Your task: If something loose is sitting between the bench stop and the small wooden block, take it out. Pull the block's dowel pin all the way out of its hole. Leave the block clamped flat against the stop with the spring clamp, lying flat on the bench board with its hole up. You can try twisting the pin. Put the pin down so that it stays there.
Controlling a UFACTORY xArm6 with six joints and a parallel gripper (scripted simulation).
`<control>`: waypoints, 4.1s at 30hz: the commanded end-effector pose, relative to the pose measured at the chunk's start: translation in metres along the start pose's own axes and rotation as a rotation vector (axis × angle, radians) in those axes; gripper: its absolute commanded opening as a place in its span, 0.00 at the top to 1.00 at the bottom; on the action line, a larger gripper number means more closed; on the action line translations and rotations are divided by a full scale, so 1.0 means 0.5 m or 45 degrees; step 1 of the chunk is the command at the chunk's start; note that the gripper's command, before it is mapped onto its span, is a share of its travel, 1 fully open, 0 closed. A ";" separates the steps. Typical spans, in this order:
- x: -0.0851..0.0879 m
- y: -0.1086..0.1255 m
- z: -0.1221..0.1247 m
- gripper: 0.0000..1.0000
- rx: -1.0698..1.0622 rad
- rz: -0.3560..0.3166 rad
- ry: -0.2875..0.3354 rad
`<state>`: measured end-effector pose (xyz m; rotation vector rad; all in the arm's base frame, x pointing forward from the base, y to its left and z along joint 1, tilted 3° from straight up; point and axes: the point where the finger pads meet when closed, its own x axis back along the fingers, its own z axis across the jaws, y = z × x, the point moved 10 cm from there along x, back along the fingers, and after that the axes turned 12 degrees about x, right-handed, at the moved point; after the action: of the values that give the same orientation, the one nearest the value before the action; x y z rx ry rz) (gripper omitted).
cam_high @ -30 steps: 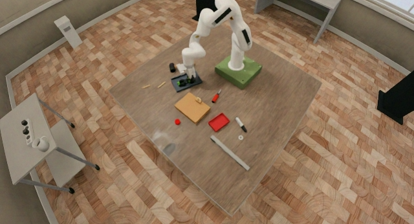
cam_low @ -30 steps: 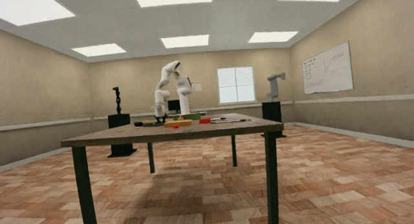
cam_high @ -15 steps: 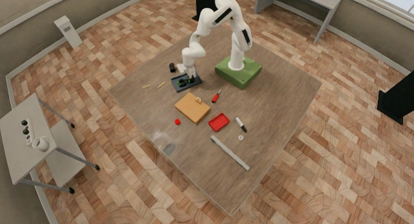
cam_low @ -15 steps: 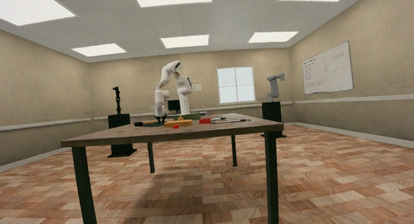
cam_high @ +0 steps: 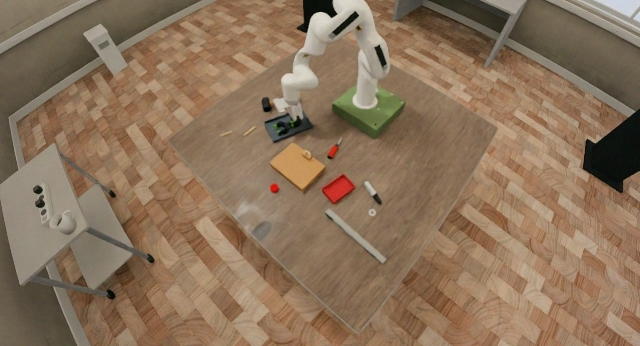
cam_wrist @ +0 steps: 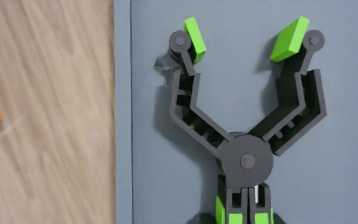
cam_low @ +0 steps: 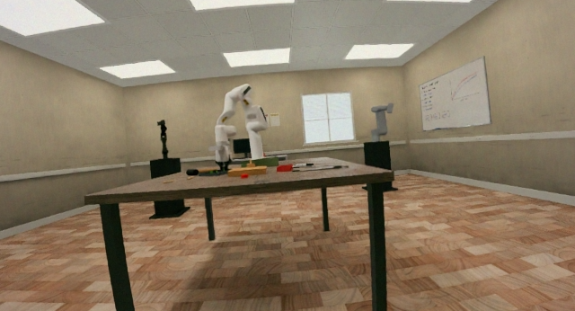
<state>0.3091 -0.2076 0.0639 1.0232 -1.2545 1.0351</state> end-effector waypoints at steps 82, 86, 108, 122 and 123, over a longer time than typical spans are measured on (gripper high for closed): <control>0.173 -0.004 0.002 0.73 0.000 0.012 0.004; 0.181 -0.004 0.002 0.73 0.000 0.012 0.004; 0.186 -0.004 0.002 0.73 0.000 0.012 0.004; 0.187 -0.015 -0.006 0.73 0.120 0.011 0.004; 0.187 -0.017 -0.007 0.73 0.144 0.011 0.005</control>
<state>0.3177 -0.2027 0.1551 1.0740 -1.2254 1.0892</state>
